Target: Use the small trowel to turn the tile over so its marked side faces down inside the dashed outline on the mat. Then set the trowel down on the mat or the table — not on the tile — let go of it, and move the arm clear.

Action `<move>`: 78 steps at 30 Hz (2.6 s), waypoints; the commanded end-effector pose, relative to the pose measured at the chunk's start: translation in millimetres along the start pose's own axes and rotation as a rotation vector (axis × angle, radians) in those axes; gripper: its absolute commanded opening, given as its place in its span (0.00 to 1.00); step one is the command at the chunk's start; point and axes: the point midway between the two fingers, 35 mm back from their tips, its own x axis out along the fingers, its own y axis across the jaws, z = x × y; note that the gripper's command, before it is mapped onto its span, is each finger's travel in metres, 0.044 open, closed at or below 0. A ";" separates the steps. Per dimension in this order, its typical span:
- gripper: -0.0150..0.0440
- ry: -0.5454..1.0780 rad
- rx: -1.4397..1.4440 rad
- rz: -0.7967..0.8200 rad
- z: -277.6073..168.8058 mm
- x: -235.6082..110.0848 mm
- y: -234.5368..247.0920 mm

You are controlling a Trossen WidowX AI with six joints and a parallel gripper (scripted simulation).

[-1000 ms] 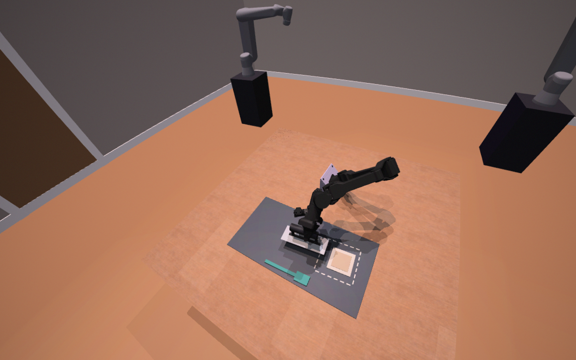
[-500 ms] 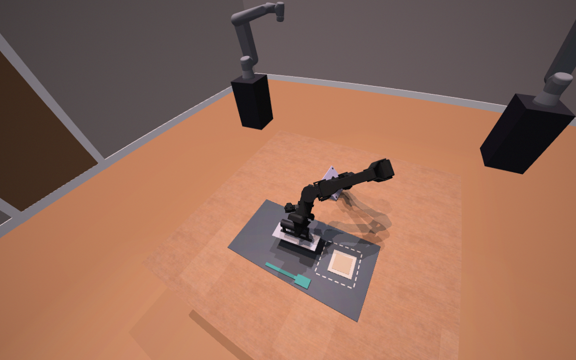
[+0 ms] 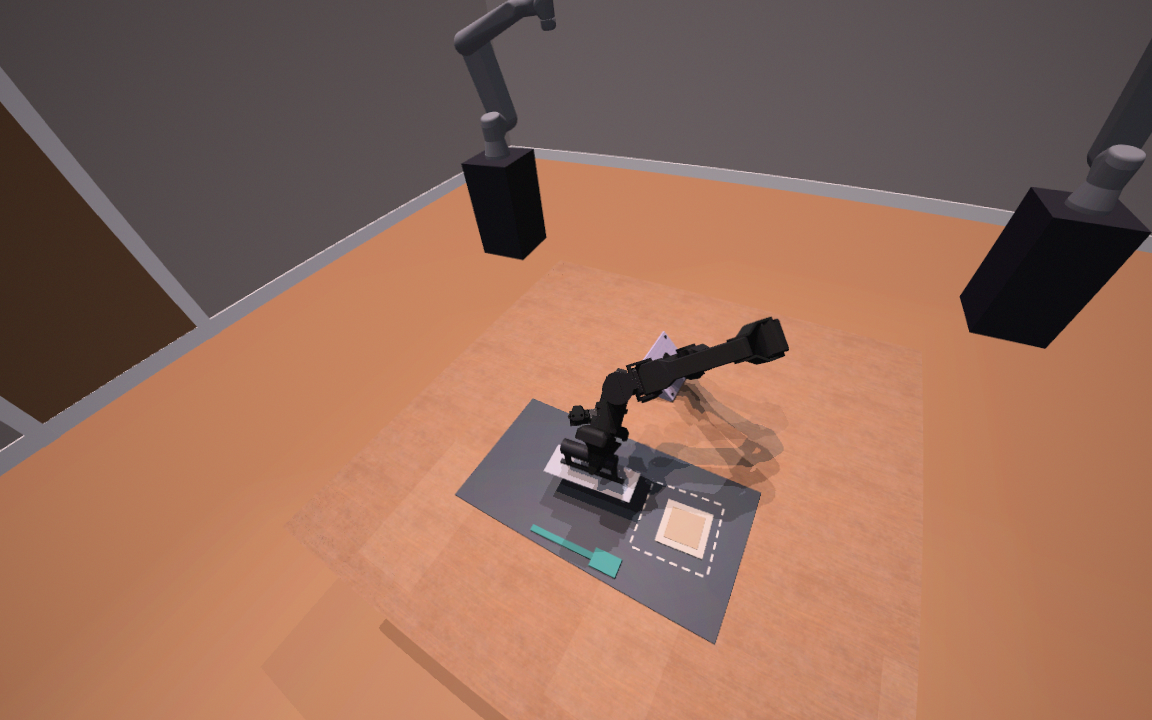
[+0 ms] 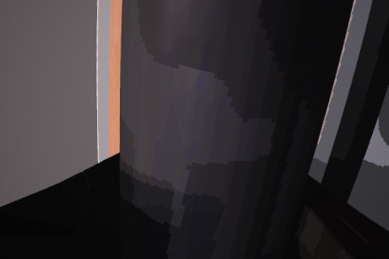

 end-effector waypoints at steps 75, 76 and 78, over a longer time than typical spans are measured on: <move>0.25 -1.161 1.166 -0.048 194.1 13.1 -44.9; 0.25 -1.191 1.180 -0.043 196.6 11.5 -46.7; 0.25 -1.250 1.205 -0.032 201.5 8.2 -50.4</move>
